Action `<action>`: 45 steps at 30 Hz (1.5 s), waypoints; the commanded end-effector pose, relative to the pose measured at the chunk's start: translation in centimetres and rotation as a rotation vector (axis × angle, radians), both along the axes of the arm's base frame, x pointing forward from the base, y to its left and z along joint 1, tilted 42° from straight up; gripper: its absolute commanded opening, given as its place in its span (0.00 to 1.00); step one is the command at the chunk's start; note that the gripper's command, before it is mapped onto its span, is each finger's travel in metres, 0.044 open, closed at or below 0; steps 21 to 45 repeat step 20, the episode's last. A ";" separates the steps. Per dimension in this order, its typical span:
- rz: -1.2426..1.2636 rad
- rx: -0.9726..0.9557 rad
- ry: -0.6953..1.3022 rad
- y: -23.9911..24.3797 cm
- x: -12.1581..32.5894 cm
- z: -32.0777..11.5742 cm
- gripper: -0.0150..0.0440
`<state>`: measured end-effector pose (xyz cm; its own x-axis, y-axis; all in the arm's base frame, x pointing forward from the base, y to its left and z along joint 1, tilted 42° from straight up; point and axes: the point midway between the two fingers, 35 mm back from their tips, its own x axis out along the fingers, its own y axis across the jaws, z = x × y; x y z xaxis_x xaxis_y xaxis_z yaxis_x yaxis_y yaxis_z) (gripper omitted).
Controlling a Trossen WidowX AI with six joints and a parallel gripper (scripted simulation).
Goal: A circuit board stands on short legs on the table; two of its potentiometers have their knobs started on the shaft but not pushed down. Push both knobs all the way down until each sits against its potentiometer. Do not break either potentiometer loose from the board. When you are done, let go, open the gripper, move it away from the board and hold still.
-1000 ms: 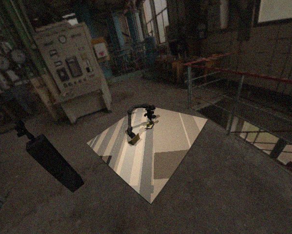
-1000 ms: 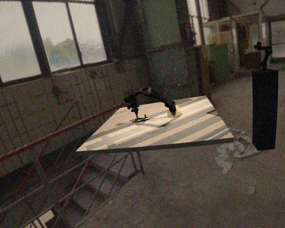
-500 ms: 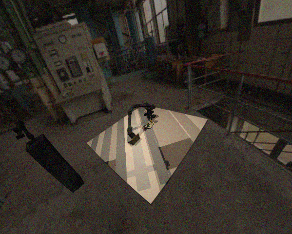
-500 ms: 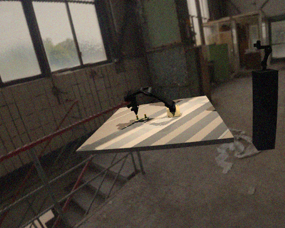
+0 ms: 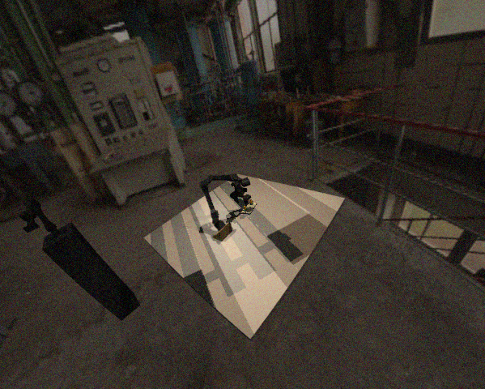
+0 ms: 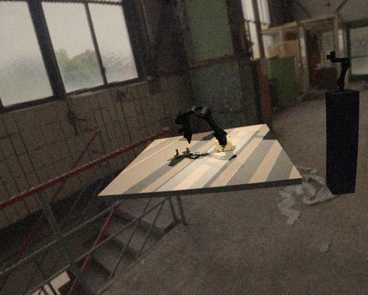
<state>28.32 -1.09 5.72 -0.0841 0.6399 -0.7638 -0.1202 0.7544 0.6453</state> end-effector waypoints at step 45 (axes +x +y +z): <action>-0.004 0.019 0.014 0.0 -6.3 -0.2 1.00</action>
